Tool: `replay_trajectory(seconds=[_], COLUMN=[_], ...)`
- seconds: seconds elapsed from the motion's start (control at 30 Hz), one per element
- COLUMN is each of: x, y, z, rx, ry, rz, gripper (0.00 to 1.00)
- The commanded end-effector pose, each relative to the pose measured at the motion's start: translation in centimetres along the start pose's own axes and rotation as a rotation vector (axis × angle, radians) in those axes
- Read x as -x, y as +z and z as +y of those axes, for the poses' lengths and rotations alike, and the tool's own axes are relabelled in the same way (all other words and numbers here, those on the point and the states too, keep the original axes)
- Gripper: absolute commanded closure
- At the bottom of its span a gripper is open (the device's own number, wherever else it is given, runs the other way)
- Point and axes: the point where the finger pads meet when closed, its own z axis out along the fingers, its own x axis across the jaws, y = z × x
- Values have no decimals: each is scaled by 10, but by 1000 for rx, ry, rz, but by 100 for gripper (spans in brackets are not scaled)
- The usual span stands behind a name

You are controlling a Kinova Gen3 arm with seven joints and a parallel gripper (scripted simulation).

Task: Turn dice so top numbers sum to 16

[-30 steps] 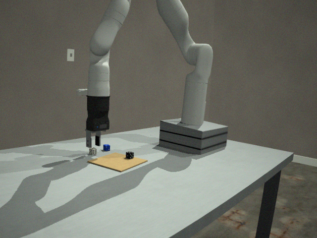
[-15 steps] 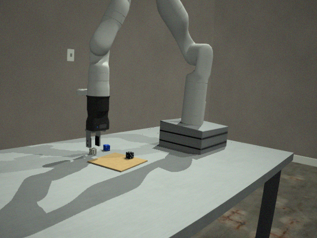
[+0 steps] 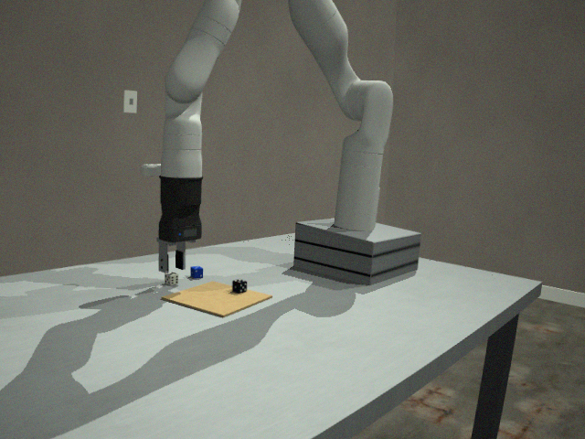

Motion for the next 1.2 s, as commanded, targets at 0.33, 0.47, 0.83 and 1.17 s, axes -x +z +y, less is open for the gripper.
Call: replay_trajectory(seconds=[0.33, 0.47, 0.83, 1.17], x=[1, 1, 1, 1], y=[-1, -1, 5, 19], z=[0, 0, 0, 0], rx=[0, 0, 0, 0], ry=[0, 0, 0, 0], rz=[-2, -2, -2, -2], gripper=[30, 30, 30, 30])
